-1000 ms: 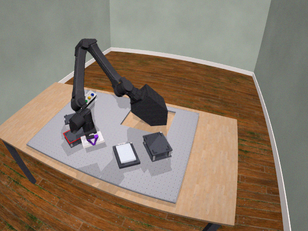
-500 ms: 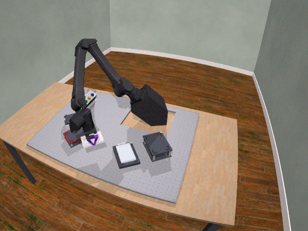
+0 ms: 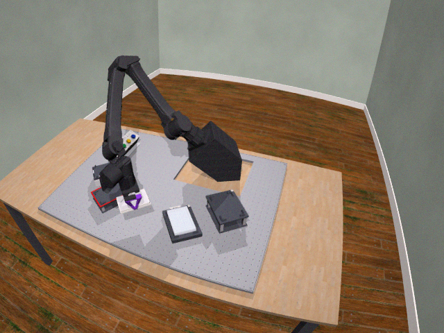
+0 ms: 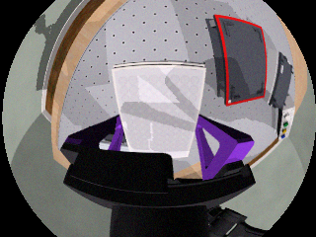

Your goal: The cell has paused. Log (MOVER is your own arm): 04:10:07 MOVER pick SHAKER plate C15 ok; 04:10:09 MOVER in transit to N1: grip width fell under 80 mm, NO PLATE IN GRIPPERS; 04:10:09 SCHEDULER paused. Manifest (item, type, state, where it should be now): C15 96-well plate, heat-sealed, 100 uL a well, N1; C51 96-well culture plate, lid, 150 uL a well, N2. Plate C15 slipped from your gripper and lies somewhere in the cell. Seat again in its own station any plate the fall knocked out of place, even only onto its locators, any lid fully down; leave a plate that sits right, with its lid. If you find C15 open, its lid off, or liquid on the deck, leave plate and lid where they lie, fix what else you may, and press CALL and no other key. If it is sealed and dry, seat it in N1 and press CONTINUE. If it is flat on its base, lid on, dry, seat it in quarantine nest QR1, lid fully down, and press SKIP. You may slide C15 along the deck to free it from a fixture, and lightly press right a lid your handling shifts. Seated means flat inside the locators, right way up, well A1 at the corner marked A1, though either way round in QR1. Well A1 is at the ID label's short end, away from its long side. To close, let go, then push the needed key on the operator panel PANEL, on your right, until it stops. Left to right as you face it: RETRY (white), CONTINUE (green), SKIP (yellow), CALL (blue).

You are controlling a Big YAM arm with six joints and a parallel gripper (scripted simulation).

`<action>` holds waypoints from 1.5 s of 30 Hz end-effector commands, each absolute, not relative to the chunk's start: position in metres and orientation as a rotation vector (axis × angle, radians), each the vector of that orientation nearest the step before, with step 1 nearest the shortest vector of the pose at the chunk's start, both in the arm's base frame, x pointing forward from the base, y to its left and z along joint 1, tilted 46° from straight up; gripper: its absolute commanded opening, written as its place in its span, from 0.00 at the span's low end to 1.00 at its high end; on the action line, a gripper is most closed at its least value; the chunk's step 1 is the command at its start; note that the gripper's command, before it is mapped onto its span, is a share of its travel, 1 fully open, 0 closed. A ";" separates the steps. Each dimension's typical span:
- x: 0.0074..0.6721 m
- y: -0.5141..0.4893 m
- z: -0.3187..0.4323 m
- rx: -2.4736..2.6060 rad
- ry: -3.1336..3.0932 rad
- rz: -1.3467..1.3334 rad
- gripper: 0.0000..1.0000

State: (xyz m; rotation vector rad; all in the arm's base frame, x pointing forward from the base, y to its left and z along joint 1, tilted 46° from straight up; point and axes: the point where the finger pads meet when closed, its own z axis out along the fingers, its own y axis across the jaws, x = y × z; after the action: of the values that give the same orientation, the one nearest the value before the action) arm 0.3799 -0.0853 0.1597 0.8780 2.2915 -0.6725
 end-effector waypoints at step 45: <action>0.391 -0.078 0.185 -0.795 2.585 -1.135 0.00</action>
State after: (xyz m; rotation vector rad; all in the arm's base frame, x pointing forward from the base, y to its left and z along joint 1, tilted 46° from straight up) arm 0.3797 -0.0851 0.1599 -0.6461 2.6496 -1.1122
